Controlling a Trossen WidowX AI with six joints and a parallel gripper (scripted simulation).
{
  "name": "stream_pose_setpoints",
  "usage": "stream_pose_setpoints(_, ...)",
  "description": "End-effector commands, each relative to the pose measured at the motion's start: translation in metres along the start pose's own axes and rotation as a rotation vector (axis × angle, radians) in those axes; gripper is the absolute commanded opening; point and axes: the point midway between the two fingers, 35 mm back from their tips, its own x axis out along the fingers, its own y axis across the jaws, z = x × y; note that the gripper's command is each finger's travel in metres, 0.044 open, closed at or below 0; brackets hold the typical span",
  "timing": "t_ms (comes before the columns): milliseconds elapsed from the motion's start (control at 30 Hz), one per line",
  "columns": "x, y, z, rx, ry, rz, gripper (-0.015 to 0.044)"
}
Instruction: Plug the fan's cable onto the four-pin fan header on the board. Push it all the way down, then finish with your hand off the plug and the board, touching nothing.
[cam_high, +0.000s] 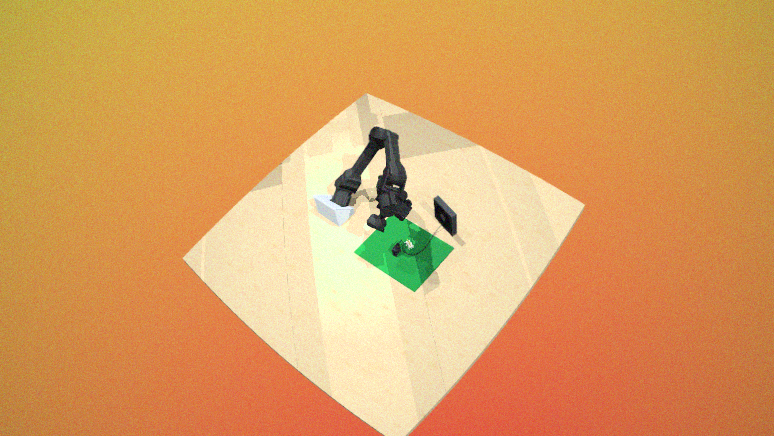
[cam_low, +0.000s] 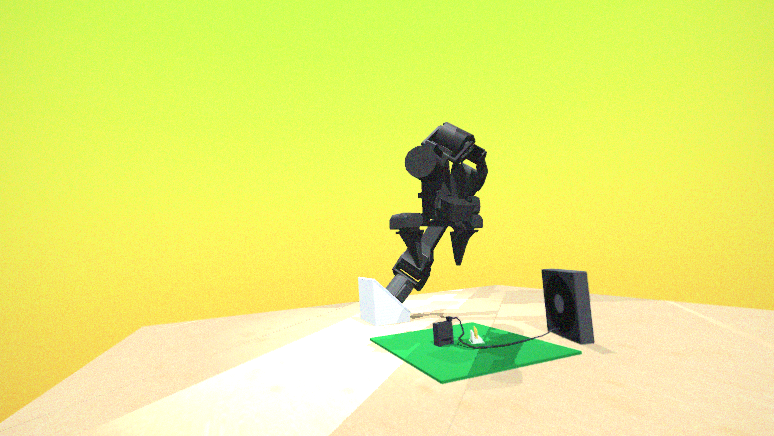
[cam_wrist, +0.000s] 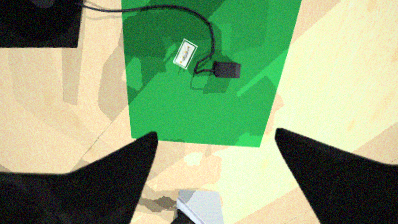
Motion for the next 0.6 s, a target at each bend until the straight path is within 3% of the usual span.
stream_pose_setpoints(0,-0.015,-0.022,0.021,-0.818,-0.022,0.004,0.0440)
stream_pose_setpoints(400,-0.023,-0.036,0.031,-1.428,-0.035,-0.007,0.0440)
stream_pose_setpoints(567,-0.024,-0.037,0.032,-1.446,-0.036,-0.007,0.0440)
